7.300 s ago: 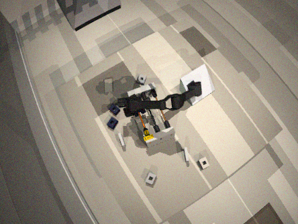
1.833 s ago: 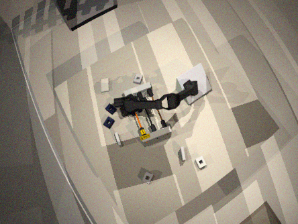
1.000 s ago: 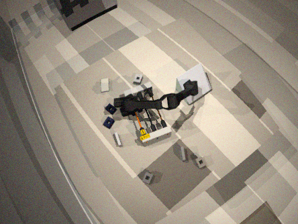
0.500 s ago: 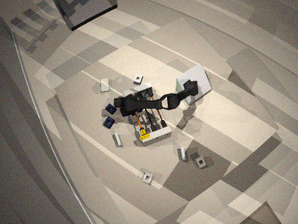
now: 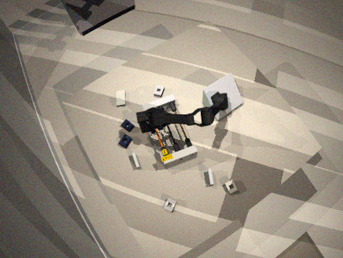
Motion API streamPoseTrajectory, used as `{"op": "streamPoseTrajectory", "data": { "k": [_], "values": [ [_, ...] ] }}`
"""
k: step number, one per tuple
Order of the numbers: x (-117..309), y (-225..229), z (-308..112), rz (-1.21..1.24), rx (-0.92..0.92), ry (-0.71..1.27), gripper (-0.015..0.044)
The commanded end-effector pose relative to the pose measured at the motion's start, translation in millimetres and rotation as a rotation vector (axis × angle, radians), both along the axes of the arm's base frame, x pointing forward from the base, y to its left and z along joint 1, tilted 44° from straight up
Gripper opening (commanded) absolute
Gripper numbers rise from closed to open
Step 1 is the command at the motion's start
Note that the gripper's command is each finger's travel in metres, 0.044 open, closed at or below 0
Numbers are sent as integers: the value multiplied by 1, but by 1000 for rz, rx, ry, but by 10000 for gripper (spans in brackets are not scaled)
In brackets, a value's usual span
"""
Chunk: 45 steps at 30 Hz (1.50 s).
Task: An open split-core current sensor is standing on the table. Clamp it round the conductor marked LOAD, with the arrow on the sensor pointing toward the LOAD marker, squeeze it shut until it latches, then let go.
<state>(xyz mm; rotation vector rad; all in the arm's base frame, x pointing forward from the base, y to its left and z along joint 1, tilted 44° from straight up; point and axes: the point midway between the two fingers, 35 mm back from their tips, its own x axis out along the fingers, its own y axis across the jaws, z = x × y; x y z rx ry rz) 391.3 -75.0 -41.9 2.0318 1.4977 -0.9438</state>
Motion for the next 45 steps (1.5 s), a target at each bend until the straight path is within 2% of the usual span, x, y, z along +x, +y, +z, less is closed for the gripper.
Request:
{"op": "streamPoseTrajectory", "data": {
  "k": [1,17,26,45],
  "values": [
    [-1,-10,9,-91,-30,-80,0],
    [-1,-7,4,-66,-23,-54,0],
    [7,-10,6,63,28,77,0],
    [8,-11,6,66,30,80,0]
  ]
}}
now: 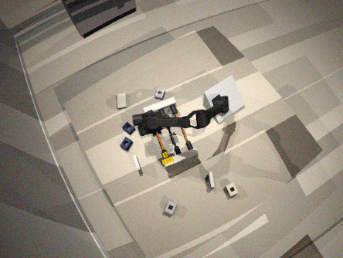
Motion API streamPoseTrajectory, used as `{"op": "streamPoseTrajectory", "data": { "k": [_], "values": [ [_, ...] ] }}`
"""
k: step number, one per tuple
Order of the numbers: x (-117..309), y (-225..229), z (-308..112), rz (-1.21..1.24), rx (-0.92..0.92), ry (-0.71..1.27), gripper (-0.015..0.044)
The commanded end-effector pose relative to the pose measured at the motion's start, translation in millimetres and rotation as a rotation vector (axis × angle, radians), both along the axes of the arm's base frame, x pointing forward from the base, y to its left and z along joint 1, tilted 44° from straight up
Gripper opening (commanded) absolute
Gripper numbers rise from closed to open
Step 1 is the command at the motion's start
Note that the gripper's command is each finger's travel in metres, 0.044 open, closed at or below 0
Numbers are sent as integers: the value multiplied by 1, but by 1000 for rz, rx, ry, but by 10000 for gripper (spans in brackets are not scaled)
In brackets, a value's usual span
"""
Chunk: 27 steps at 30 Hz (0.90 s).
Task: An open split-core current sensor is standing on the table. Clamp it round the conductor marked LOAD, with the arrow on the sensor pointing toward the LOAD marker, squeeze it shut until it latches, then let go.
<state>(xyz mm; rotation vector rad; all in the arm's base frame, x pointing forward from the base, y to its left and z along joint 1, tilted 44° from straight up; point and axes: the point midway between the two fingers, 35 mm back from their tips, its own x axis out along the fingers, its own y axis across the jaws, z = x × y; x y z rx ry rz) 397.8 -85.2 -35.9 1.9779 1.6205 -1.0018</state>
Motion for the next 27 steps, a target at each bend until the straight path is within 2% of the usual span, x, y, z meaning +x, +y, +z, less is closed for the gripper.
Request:
{"op": "streamPoseTrajectory", "data": {
  "k": [1,8,18,27],
  "values": [
    [1,0,0,5,-1,-7,0],
    [1,3,-3,3,-1,-5,0],
    [0,0,0,1,-1,-1,262],
    [0,0,0,1,-1,-1,267]
  ]
}}
